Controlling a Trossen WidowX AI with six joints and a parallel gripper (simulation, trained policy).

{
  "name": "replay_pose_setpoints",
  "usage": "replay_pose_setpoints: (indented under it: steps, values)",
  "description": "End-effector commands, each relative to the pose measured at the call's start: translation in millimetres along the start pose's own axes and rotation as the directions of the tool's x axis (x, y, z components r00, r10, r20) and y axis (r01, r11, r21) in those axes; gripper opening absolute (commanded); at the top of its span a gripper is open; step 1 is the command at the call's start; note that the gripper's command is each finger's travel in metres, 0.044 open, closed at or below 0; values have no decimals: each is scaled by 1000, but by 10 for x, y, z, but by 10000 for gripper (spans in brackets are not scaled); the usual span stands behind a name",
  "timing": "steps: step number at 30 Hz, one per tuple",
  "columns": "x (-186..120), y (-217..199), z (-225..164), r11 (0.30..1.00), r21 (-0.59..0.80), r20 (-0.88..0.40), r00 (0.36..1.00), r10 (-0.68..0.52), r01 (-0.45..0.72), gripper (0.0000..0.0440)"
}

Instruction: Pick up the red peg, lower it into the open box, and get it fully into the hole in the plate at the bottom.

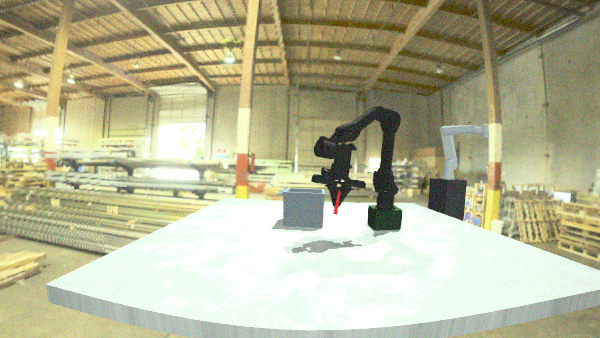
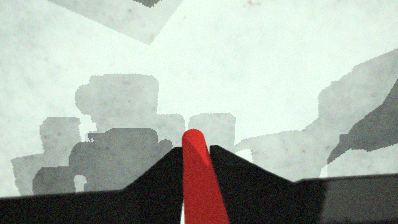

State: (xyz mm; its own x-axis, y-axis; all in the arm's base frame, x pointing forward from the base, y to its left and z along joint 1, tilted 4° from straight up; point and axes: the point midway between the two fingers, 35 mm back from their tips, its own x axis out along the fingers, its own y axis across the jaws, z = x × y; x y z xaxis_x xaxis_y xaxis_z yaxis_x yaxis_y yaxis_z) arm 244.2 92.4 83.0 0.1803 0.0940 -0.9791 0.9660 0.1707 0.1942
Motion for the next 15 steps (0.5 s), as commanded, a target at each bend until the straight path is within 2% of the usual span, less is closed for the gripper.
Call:
replay_pose_setpoints:
  steps: [1, 15]
  values:
    - [-171, 91, 92, 999, -13, 16, 999, 35, -35, 0]
    - [-661, 249, 538, 997, -24, 92, 993, 75, -73, 0]
